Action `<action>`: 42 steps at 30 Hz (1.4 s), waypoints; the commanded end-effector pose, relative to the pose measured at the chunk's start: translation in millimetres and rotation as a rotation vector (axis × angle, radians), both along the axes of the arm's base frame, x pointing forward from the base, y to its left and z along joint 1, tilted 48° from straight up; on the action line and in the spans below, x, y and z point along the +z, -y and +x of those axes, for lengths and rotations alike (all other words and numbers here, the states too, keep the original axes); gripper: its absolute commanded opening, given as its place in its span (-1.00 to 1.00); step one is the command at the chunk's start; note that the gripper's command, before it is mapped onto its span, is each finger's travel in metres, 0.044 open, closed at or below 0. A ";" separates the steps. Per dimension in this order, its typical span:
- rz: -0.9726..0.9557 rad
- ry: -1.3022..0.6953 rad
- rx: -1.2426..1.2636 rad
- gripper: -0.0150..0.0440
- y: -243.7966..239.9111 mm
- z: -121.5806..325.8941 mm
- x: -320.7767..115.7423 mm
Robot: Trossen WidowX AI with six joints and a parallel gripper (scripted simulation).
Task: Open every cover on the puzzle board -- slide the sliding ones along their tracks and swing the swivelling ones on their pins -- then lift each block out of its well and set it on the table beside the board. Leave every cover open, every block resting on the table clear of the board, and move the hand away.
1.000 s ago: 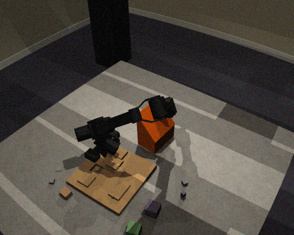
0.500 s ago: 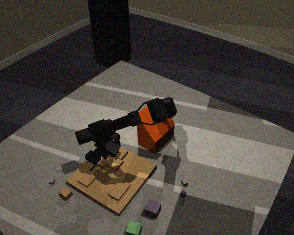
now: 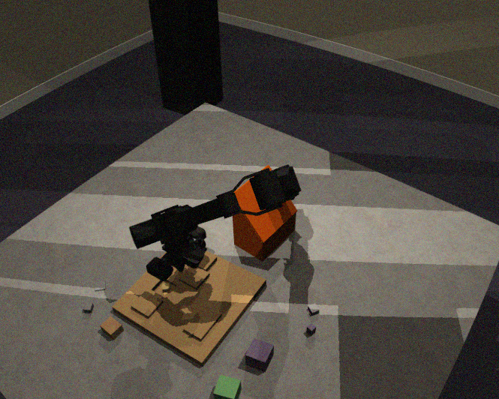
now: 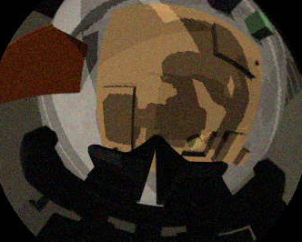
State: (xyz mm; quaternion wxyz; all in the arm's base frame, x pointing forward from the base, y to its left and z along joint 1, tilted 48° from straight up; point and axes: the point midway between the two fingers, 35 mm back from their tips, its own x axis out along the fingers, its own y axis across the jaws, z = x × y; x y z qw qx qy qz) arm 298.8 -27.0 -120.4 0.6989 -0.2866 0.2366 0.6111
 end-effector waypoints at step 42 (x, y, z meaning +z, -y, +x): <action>0.002 -0.002 -0.001 -0.49 -32.5 1.3 34.7</action>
